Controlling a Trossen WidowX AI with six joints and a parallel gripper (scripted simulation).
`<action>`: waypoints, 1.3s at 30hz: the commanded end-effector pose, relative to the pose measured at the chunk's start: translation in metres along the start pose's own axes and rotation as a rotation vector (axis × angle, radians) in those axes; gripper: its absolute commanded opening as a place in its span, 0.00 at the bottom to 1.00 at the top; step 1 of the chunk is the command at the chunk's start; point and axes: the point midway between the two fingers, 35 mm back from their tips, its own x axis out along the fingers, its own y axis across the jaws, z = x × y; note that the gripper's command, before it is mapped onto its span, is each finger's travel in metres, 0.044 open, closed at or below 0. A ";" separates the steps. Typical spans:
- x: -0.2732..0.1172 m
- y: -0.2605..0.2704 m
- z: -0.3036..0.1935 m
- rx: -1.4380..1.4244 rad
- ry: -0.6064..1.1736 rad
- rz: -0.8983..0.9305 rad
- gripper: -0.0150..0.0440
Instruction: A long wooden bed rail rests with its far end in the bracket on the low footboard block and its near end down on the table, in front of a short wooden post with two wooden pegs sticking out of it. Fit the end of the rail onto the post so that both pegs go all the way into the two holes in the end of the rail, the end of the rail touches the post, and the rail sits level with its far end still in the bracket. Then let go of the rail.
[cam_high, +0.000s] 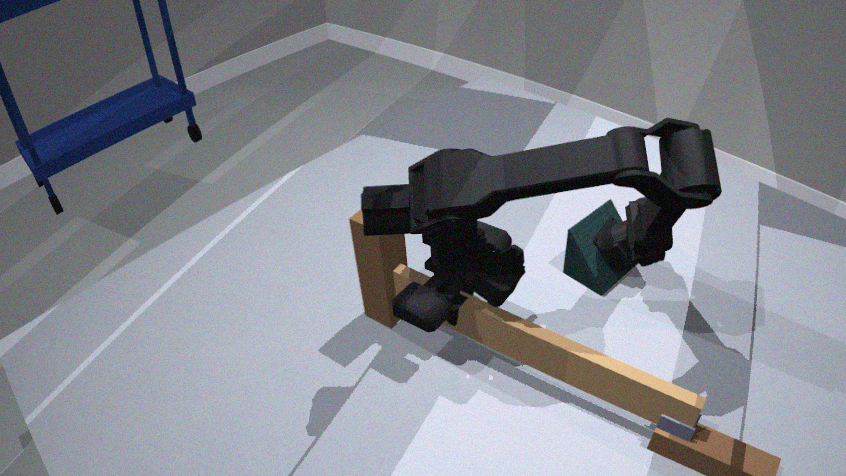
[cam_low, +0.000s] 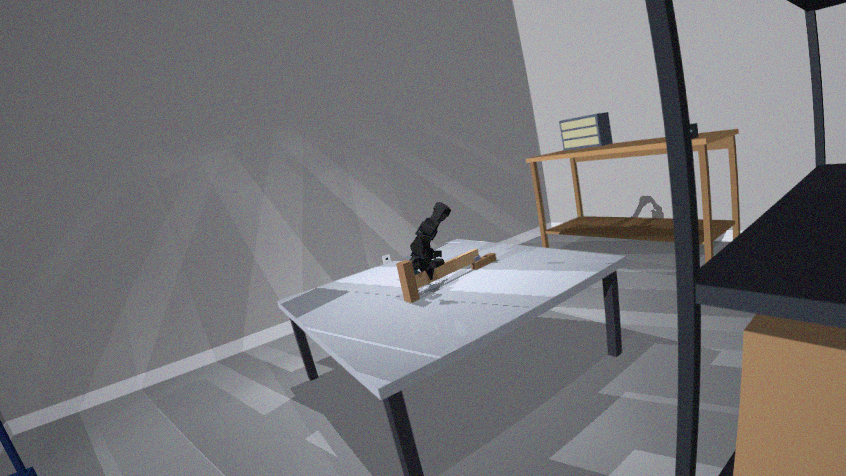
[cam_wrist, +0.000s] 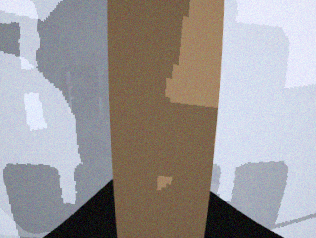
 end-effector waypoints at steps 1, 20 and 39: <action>-0.003 -0.001 -0.004 -0.001 0.010 -0.003 0.25; 0.000 0.000 -0.002 0.000 0.000 0.001 0.88; -0.030 0.000 0.029 0.000 0.009 -0.002 1.00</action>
